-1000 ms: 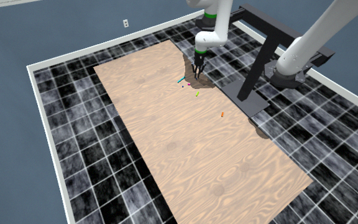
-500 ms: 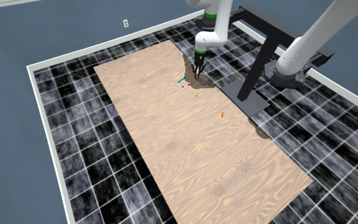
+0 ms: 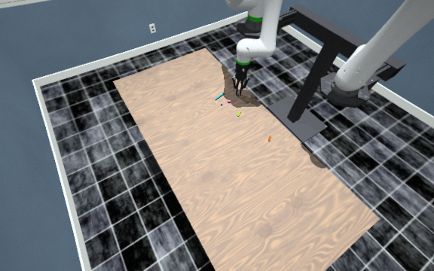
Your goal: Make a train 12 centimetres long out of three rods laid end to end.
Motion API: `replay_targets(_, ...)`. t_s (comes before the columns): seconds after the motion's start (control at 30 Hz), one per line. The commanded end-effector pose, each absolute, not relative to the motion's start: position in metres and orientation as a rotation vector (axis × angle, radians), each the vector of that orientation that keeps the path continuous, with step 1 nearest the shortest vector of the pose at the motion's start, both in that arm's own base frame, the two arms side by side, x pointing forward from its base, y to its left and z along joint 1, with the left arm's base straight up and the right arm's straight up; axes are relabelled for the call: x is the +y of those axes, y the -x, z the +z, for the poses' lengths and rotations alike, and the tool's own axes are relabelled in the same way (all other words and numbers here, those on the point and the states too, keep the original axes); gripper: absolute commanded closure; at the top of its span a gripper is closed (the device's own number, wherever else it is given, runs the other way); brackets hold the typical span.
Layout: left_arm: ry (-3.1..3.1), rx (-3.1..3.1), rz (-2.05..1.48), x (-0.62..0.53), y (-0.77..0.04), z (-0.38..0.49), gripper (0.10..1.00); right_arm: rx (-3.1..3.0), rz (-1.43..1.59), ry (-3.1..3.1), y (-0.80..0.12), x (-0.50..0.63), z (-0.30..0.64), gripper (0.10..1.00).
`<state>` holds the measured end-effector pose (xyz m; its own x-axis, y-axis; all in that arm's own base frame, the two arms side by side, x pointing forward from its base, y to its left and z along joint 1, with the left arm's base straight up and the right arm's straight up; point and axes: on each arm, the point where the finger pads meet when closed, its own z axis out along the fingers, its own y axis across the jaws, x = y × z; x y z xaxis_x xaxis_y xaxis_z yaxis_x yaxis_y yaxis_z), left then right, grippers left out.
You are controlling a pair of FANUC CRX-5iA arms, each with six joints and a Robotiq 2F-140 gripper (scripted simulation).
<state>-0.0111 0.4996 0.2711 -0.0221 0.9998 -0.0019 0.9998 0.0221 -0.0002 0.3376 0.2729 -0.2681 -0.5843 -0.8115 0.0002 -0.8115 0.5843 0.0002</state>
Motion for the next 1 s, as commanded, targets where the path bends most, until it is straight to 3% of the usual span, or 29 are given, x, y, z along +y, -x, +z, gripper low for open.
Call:
replay_targets(0.0,-2.197,2.246,0.000,0.4999,0.0110,0.2720,0.098,-2.797,-0.001,-1.433,-0.3382,0.2734,-0.2694,0.867)
replay_targets(0.97,-2.197,2.246,0.000,0.4999,0.0110,0.2720,0.098,-2.797,-0.001,-1.433,-0.3382,0.2734,-0.2786,0.867)
